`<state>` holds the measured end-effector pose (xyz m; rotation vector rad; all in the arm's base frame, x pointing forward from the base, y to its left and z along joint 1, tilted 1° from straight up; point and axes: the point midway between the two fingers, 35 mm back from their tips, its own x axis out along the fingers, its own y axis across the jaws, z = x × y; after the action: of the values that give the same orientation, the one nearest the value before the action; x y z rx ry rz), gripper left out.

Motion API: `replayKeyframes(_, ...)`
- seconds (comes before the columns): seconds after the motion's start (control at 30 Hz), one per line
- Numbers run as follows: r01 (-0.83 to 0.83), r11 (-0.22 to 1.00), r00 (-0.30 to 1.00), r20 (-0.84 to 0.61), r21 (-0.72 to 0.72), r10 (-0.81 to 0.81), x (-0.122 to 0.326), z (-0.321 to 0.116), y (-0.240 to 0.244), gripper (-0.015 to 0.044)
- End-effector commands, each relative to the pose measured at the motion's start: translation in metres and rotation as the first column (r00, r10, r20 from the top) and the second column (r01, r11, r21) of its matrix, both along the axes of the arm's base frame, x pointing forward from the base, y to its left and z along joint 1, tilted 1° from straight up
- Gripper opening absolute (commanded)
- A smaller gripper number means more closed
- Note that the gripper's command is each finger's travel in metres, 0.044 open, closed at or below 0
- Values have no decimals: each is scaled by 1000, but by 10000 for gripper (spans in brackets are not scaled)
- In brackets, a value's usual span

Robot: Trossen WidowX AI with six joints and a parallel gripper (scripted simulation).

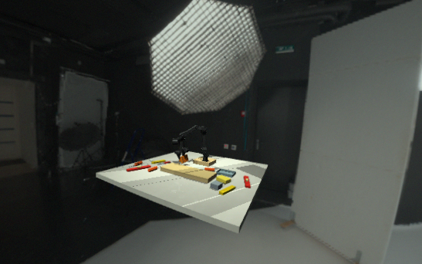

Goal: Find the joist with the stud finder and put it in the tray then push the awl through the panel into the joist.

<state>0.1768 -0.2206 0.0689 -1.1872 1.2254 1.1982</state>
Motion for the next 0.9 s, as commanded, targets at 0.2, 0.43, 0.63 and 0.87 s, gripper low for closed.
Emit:
replayKeyframes(0.2,2,999,1000,-2,-54,-2,-1,1,2,0)
replayKeyframes(0.43,1,995,1000,-5,-100,-2,-1,0,4,0)
replayKeyframes(0.63,1,990,1000,-7,-138,-2,-1,0,5,0)
replayKeyframes(0.87,2,983,1000,-7,-183,-3,-1,-1,6,0)
